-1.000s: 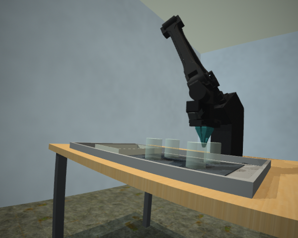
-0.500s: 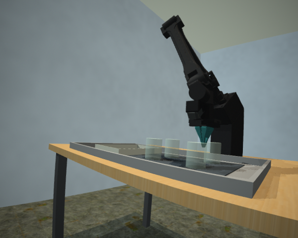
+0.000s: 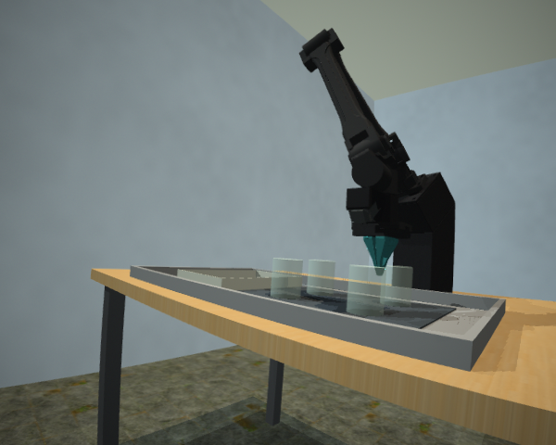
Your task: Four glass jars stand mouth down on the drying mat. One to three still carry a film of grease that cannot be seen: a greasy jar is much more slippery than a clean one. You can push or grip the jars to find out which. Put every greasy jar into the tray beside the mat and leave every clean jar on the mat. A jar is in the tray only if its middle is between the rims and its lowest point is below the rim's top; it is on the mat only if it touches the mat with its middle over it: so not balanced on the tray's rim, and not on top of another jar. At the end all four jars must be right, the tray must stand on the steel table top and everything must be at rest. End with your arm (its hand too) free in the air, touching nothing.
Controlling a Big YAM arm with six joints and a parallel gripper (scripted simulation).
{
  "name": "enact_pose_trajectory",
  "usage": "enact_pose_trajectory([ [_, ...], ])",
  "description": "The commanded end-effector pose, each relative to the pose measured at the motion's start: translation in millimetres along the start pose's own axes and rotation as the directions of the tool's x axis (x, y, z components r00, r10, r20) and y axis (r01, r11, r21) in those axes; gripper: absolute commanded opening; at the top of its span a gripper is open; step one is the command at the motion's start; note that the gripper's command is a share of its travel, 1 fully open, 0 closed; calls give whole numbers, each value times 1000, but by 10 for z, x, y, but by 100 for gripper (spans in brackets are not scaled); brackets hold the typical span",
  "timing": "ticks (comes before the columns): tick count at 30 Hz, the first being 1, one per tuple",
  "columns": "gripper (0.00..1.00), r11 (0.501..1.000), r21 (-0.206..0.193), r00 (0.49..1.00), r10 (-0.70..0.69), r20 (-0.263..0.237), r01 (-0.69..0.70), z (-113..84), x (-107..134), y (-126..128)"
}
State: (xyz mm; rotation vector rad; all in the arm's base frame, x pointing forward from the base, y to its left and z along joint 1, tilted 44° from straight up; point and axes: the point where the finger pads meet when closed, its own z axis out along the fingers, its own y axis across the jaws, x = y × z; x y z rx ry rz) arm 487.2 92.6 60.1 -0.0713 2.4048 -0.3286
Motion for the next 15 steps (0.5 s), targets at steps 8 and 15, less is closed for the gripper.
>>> enact_pose_trajectory([
  [8, 0, 1000, 10, 1000, 3, -6, -3, 53, -61, -67],
  [15, 0, 1000, 10, 1000, 3, -6, -3, 53, -70, -67],
])
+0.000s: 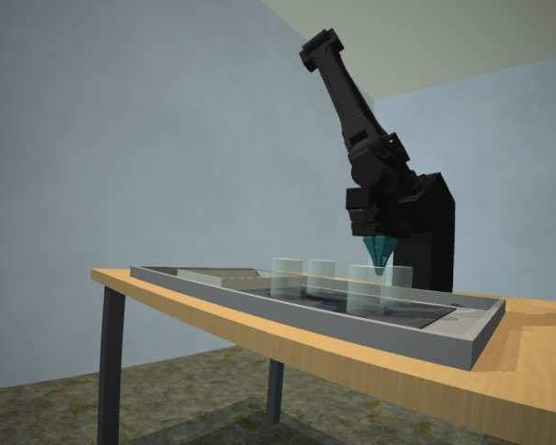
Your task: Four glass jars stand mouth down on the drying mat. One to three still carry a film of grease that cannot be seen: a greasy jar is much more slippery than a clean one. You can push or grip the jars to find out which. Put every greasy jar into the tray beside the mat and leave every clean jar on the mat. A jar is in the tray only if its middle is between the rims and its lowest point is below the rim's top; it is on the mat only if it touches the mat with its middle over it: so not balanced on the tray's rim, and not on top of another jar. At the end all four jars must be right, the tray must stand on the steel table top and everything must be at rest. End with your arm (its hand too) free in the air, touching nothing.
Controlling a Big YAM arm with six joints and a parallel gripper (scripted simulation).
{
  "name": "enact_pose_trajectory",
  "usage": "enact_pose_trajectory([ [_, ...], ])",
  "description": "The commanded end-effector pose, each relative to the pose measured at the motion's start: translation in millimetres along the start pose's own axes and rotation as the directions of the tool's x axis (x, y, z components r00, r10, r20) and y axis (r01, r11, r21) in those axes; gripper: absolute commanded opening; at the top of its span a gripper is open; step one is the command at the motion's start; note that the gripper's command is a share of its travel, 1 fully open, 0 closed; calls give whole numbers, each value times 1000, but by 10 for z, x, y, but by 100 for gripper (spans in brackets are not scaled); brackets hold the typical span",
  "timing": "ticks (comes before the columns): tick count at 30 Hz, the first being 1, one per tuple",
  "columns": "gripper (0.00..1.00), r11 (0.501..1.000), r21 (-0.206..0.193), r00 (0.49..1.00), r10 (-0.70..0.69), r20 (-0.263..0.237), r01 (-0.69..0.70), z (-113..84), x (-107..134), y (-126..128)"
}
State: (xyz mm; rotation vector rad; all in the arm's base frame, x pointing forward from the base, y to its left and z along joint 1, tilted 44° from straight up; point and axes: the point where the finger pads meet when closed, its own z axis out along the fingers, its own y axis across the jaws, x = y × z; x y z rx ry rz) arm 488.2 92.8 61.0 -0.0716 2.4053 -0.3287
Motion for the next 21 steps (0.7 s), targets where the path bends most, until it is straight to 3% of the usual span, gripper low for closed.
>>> enact_pose_trajectory([
  [1, 0, 1000, 10, 1000, 3, -5, -3, 55, -58, -67],
  [21, 0, 1000, 10, 1000, 3, -5, -3, 55, -82, -67],
])
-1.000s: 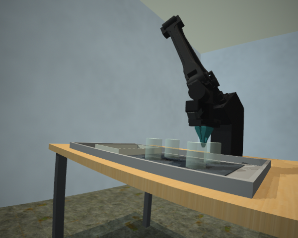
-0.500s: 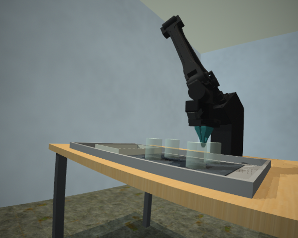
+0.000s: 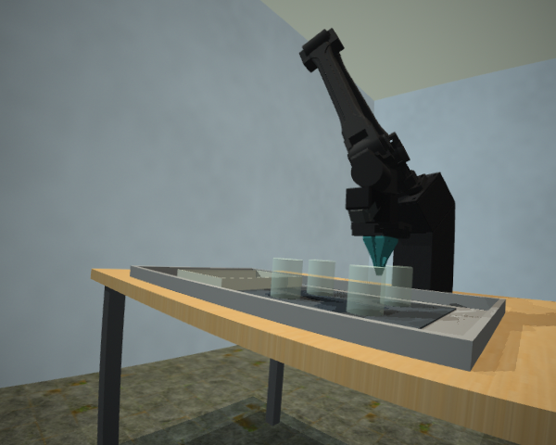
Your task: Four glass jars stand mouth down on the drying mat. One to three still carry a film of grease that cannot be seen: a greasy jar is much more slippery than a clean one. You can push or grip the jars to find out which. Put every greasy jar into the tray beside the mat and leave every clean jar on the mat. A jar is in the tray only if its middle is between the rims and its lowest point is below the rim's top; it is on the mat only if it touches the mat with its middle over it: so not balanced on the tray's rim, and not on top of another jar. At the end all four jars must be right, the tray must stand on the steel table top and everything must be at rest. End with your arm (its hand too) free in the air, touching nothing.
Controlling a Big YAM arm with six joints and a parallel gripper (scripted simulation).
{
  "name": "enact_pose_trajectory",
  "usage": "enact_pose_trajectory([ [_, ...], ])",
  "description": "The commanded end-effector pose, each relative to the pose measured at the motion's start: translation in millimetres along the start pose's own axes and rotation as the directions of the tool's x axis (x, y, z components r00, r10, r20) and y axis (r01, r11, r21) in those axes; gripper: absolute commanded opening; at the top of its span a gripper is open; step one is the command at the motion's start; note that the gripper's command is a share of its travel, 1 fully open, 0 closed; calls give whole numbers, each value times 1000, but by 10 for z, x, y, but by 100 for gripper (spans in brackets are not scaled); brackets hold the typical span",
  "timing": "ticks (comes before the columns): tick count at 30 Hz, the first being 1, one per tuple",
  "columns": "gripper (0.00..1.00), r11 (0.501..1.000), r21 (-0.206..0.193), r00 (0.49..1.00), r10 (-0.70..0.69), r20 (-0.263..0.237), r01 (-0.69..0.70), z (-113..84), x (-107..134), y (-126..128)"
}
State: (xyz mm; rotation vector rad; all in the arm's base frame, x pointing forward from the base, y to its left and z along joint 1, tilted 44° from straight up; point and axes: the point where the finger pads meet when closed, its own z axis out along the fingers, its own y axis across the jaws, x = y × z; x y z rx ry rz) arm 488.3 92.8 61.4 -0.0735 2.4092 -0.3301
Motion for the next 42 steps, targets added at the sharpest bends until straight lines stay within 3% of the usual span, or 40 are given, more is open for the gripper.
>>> enact_pose_trajectory([
  [1, 0, 1000, 10, 1000, 5, -2, -5, 56, -80, -67],
  [42, 0, 1000, 10, 1000, 5, -2, -5, 56, -127, -67],
])
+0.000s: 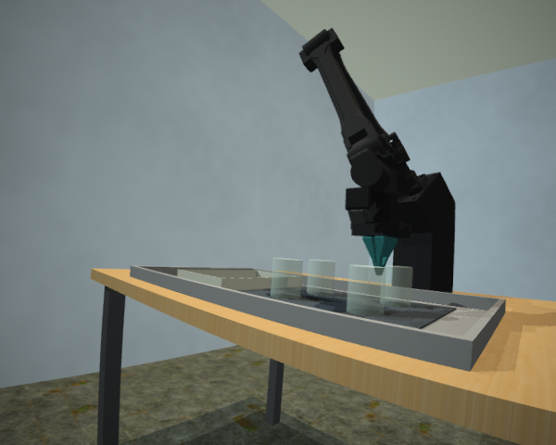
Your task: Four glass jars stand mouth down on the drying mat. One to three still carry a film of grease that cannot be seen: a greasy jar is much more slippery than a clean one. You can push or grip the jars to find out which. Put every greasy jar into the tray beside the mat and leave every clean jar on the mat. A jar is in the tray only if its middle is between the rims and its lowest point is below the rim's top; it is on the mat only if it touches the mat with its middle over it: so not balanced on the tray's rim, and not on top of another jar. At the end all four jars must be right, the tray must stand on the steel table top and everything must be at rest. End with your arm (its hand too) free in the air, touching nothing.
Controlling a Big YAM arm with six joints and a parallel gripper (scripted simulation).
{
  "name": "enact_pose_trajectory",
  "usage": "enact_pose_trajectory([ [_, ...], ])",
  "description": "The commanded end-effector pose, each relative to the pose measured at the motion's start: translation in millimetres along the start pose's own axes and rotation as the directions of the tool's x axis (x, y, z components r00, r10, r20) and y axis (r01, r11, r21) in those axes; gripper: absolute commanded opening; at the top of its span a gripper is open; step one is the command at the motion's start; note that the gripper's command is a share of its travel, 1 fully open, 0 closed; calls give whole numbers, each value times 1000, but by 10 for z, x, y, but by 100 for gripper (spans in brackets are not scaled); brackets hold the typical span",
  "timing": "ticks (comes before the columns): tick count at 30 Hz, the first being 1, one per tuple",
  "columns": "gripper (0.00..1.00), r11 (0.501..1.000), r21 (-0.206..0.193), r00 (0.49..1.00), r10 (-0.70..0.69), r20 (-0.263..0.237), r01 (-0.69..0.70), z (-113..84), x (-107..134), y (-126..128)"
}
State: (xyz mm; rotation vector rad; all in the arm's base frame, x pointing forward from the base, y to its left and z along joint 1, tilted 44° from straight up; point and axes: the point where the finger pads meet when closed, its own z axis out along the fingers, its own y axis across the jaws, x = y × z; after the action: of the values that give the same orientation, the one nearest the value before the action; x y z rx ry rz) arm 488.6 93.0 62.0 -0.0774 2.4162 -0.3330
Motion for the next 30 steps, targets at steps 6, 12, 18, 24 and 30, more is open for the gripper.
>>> enact_pose_trajectory([
  [6, 0, 1000, 10, 1000, 9, 5, -9, 59, -128, -68],
  [12, 0, 1000, 10, 1000, 9, 5, -9, 59, -136, -68],
  [18, 0, 1000, 10, 1000, 9, 5, -9, 59, -141, -68],
  [24, 0, 1000, 10, 1000, 9, 5, -9, 59, -149, -68],
  [30, 0, 1000, 10, 1000, 9, 5, -9, 59, -156, -68],
])
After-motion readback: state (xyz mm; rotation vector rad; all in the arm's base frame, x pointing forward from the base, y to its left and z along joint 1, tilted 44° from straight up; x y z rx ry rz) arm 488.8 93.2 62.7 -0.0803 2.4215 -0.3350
